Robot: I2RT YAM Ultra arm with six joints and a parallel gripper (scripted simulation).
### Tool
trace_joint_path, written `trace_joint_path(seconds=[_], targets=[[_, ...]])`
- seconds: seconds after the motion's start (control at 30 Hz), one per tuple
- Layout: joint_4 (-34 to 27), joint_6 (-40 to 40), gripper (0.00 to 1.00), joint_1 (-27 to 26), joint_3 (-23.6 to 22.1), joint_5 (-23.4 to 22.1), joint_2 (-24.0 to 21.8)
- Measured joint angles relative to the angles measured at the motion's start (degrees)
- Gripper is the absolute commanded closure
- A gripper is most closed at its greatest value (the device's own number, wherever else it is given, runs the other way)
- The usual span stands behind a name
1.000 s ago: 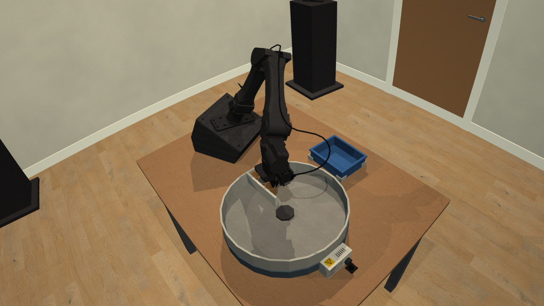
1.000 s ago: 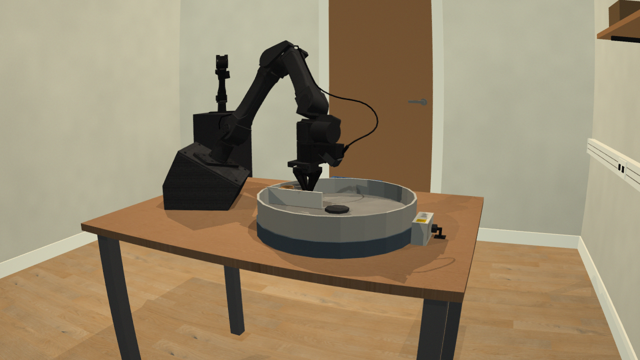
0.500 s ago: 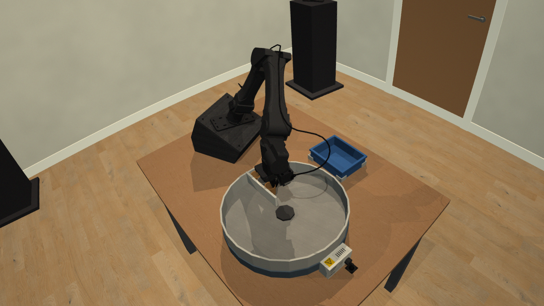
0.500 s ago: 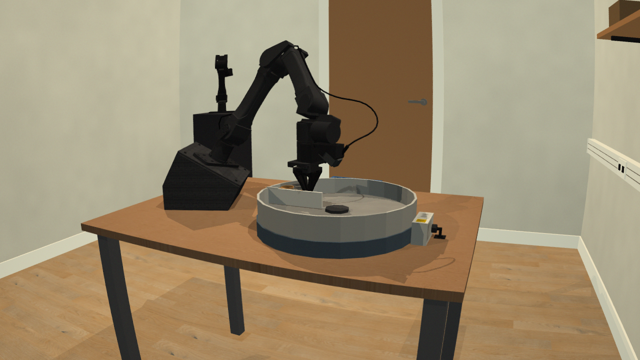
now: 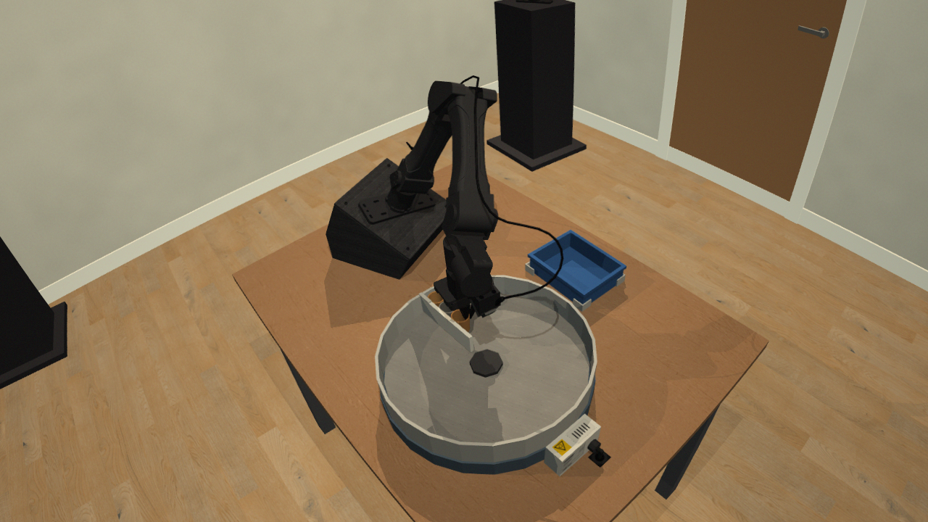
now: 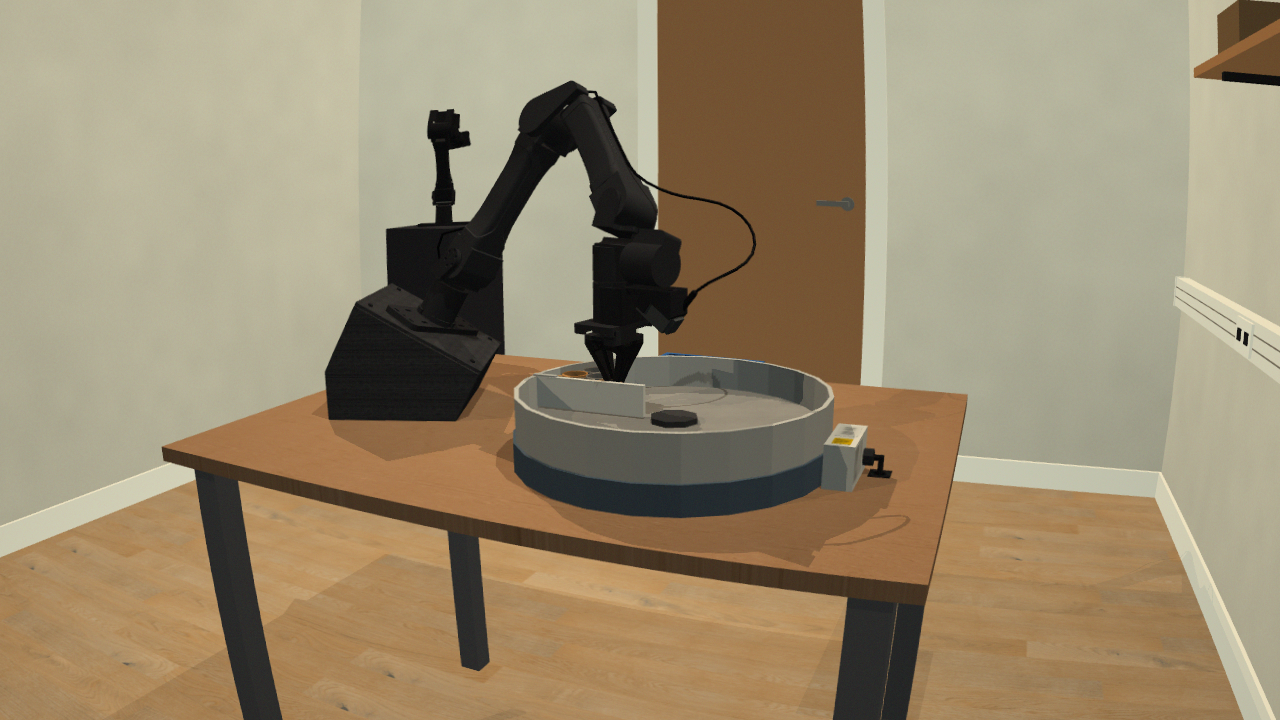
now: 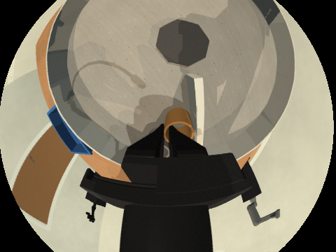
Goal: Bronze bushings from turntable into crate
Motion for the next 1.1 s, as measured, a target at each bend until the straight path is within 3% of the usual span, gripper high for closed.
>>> trace_joint_path(seconds=[0.67,1.1], targets=[[-13.8,-4.2,1.00,-5.0,7.8,-0.8,-5.2],[-16.8,-5.3,1.00,-5.3,8.8,-0.9,-5.5]])
